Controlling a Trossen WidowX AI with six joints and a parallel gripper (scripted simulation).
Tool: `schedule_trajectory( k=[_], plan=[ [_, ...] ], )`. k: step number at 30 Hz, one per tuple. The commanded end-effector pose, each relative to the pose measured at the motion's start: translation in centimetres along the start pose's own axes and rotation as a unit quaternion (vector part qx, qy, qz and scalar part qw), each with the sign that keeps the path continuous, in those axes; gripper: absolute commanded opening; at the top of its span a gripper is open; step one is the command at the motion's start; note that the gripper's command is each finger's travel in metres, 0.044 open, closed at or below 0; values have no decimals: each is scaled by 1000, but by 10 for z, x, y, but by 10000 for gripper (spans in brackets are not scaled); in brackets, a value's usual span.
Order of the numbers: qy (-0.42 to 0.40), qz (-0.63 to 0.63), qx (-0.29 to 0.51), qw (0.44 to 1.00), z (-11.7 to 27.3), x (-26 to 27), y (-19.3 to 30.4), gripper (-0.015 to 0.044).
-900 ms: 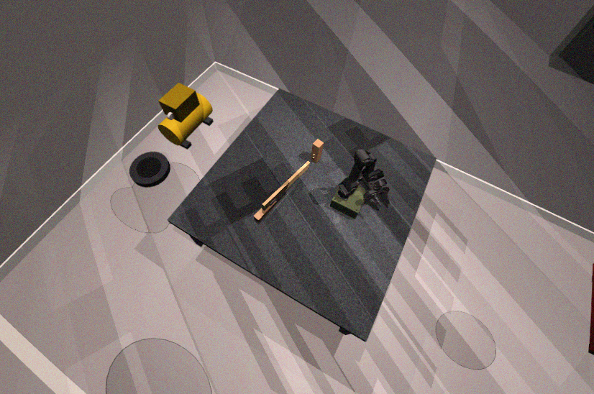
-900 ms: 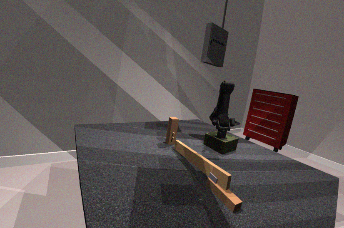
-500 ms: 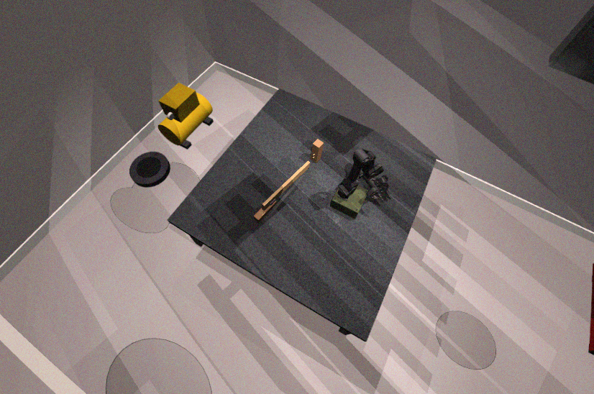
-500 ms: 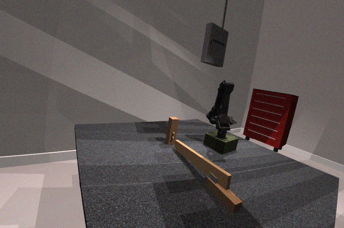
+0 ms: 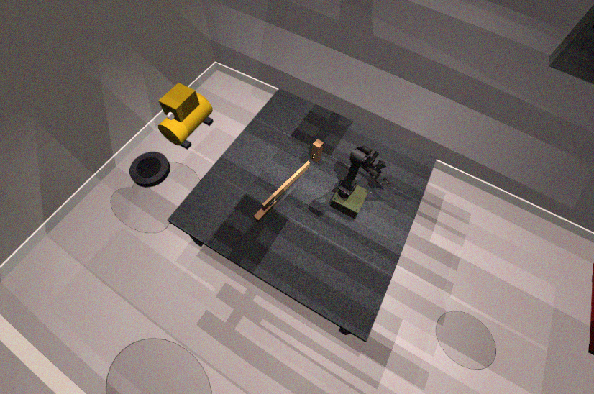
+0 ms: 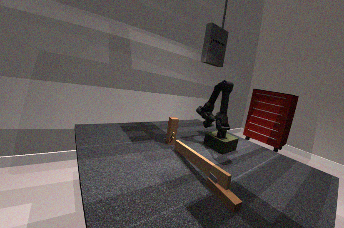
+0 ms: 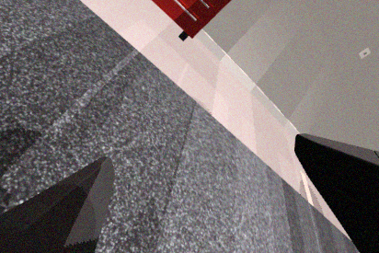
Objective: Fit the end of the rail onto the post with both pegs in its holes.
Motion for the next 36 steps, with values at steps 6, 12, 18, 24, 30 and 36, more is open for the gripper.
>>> schedule_trajectory(
  k=[6, 12, 18, 24, 30, 36],
  plan=[
    [-114, 130, -80, 982, 44, 23, -28, 440],
    [-182, 214, -151, 948, 81, 36, -44, 440],
    [-214, 245, -200, 924, 115, 41, -38, 440],
    [-281, 216, -218, 909, 145, 62, -43, 440],
    [-384, 179, -278, 862, 204, 74, -55, 440],
    [-480, 160, -329, 797, 265, 77, -55, 440]
  ],
)
Point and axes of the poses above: the point midway between the two fingers, 35 mm back from their tips, its own z axis back along the fingers, its own x axis across the jaws, y = z × x, the point moved 8 cm from there along z, back along the fingers, and after that the axes turned 14 degrees about z, right-handed, at the moved point
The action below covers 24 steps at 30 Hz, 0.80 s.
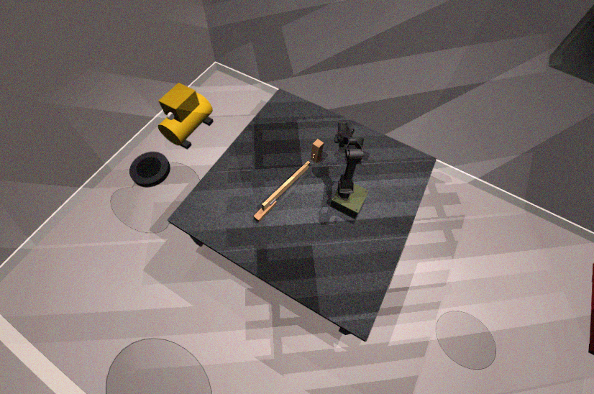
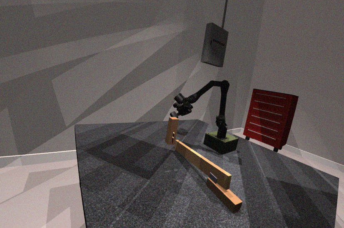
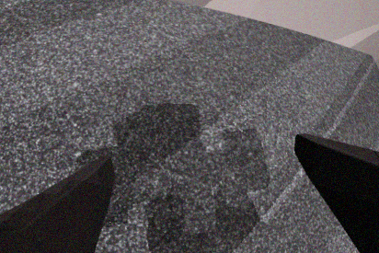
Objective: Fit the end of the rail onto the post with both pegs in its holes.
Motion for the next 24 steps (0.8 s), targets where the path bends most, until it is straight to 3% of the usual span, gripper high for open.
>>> schedule_trajectory(
  k=[1, 7, 11, 24],
  plan=[
    [-52, -8, -41, 998, 13, 22, -19, 440],
    [-129, 9, -104, 986, 43, 55, -44, 440],
    [-148, 11, -167, 975, 73, 49, -66, 440],
    [-260, 322, -215, 884, 149, 134, -46, 440]
  ],
)
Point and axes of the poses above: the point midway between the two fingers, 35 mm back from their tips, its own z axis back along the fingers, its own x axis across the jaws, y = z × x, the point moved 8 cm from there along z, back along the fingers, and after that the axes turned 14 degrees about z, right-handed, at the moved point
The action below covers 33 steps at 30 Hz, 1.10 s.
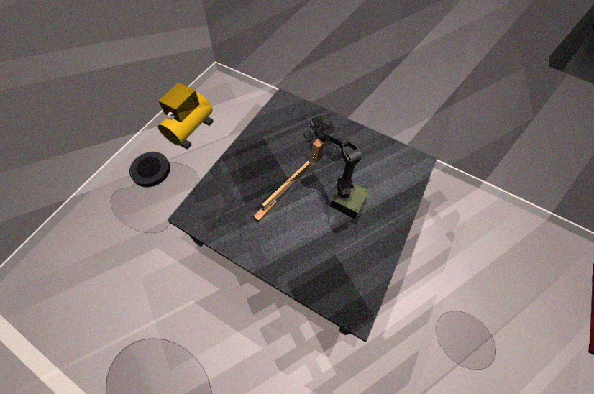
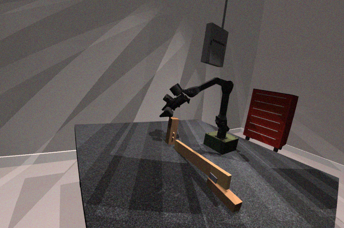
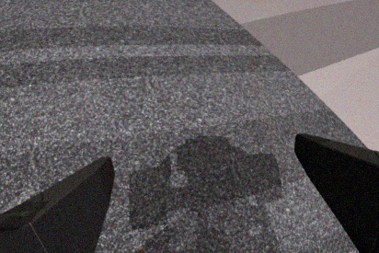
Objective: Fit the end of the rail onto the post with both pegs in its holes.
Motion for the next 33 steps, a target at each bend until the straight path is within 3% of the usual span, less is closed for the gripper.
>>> schedule_trajectory(
  k=[1, 4, 8, 11, 15, 18, 33],
  plan=[
    [-39, 74, 3, 996, 3, 22, -5, 440],
    [-87, 176, 15, 980, 7, 48, -4, 440],
    [-190, 389, 25, 901, 19, 102, 3, 440],
    [-264, 531, 17, 805, 34, 139, 12, 440],
    [-353, 689, -10, 633, 57, 181, 28, 440],
    [-397, 755, -32, 521, 72, 201, 38, 440],
    [-399, 759, -34, 513, 65, 207, 44, 440]
  ],
)
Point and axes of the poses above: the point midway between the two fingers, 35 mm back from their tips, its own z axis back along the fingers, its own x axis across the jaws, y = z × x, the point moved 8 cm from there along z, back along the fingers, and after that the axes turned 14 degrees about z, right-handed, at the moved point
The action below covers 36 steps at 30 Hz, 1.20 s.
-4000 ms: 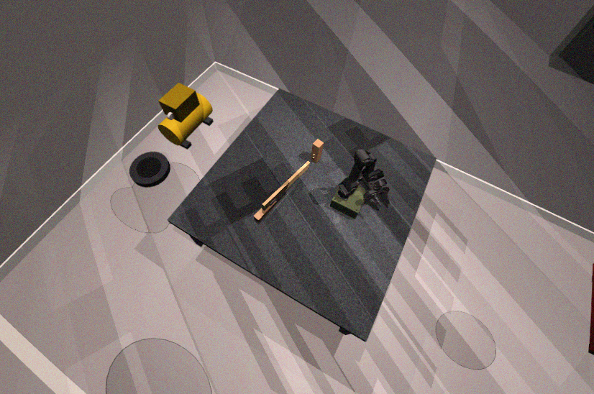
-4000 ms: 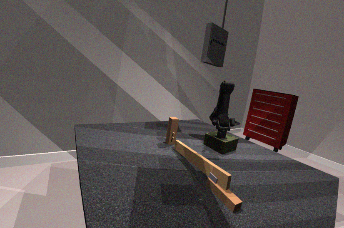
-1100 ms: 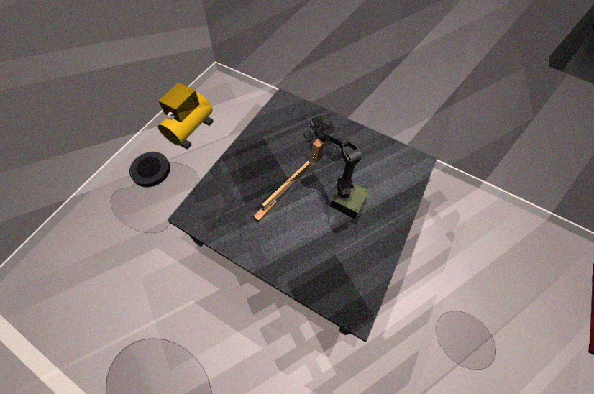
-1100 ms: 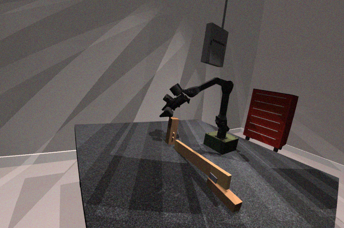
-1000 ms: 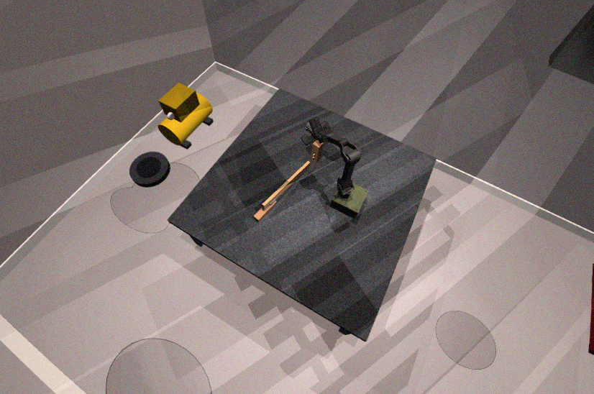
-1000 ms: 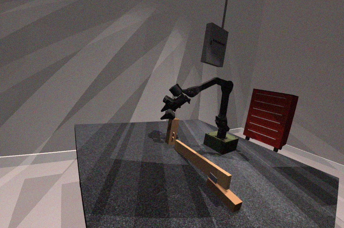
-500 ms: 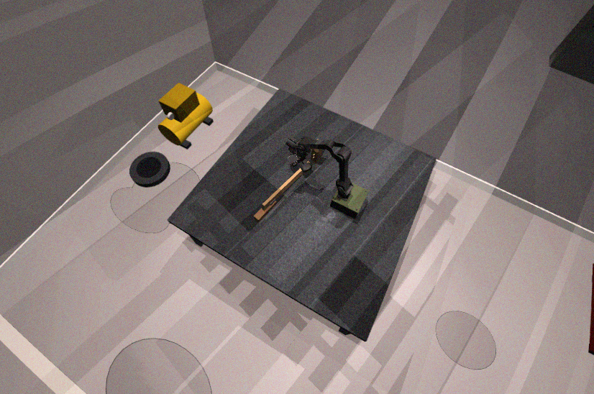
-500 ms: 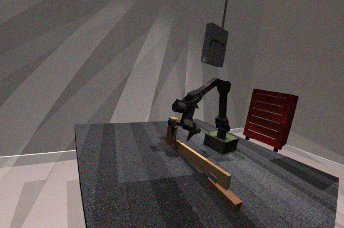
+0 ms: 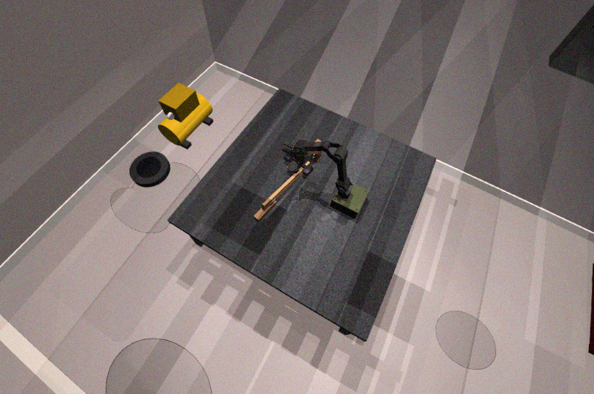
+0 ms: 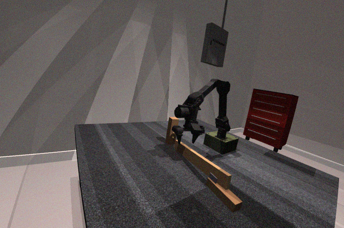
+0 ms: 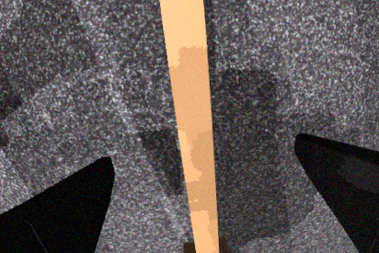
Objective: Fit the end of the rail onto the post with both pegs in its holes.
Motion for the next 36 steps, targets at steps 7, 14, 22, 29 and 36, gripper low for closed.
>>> schedule_trajectory(
  k=[7, 14, 22, 29, 36],
  plan=[
    [-4, 4, -3, 1000, -17, 0, -1, 440],
    [-4, 4, -3, 1000, -29, 0, -1, 440],
    [-4, 4, -3, 1000, -42, 0, -1, 440],
    [-5, 4, -3, 1000, -53, 1, -1, 440],
    [-5, 4, -3, 1000, -64, 2, -1, 440]
  ],
)
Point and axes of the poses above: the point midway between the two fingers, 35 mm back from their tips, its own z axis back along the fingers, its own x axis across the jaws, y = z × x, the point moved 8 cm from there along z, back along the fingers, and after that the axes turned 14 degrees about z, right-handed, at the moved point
